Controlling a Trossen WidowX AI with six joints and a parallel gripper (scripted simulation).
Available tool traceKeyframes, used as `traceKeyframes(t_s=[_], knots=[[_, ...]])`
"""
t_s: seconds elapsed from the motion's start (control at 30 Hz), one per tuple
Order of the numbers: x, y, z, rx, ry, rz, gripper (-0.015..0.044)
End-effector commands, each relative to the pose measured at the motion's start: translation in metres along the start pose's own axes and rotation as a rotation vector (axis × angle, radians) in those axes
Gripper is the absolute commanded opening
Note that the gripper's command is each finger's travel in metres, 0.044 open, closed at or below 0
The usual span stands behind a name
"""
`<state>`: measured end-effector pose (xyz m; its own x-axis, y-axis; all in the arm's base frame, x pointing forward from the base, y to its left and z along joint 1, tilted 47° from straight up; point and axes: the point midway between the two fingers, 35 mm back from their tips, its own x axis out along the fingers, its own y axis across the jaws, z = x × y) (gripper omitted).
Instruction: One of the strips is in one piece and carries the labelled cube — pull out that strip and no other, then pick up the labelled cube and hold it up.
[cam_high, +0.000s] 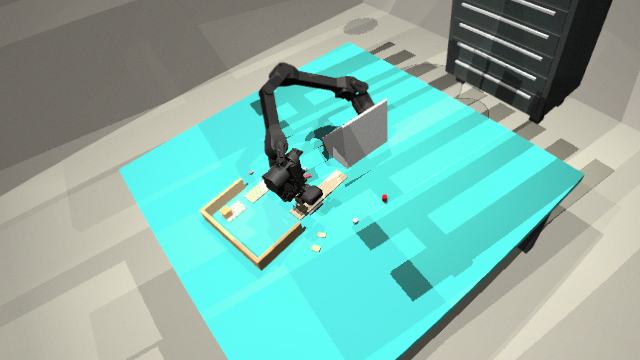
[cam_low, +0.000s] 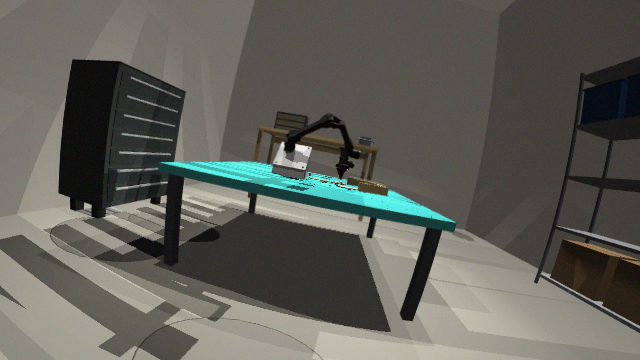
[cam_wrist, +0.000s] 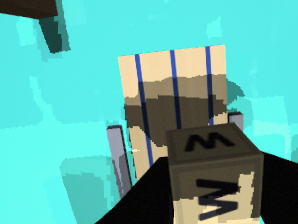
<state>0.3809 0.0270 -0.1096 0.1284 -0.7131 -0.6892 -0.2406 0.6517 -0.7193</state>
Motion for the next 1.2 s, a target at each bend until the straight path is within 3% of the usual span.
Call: traceKeyframes(t_s=[0.0,0.83,1.17], knots=[[-0.010,0.001,-0.015,-0.001,0.000,0.002,0.0000],[-0.018,0.000,-0.080,-0.006,0.002,0.001,0.0000],[-0.053,0.001,-0.079,-0.006,0.002,0.003,0.0000]])
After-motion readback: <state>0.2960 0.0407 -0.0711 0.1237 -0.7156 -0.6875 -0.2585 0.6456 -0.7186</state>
